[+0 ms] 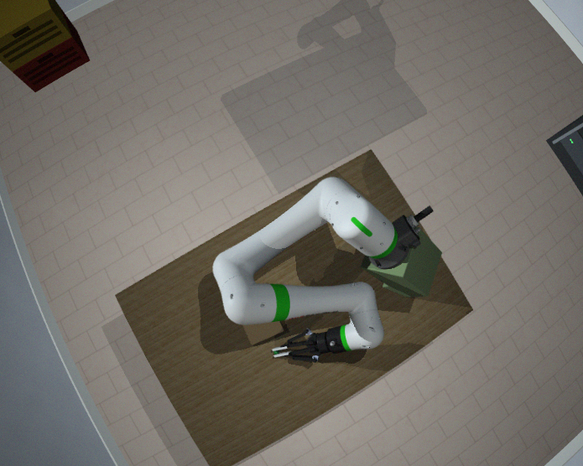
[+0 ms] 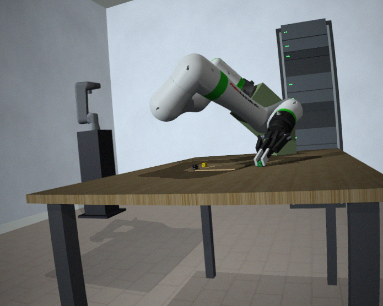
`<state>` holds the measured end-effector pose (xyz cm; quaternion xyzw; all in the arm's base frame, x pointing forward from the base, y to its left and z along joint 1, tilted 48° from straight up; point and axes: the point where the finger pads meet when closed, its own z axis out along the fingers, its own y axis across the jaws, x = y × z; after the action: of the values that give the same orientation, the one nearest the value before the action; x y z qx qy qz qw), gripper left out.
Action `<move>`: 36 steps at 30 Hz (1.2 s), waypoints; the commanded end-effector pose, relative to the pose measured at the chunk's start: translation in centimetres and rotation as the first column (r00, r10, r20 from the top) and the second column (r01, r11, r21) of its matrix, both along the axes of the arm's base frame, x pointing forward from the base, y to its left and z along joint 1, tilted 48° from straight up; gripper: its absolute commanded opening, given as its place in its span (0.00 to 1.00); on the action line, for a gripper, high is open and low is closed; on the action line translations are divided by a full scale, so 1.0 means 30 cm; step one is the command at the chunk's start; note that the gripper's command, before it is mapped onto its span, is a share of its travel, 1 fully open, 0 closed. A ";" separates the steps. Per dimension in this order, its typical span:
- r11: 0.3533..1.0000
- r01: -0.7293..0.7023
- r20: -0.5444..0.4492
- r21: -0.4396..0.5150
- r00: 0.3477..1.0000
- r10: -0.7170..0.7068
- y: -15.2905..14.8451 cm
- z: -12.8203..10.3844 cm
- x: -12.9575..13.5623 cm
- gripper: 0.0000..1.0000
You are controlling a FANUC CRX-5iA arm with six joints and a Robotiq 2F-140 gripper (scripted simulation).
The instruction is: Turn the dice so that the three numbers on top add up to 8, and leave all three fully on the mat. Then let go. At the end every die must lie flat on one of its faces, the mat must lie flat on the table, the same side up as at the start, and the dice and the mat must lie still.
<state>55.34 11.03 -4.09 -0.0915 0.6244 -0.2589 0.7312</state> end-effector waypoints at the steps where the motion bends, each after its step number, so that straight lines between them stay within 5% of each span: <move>1: 1.000 0.000 0.000 0.000 1.000 0.000 0.000 0.000 0.000 0.11; 10: 1.000 0.000 0.000 0.000 1.000 0.000 0.000 0.000 0.000 0.19; 36: 1.000 0.000 0.000 0.000 1.000 0.000 0.000 0.000 0.000 0.19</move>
<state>55.34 11.03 -4.09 -0.0915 0.6244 -0.2589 0.7312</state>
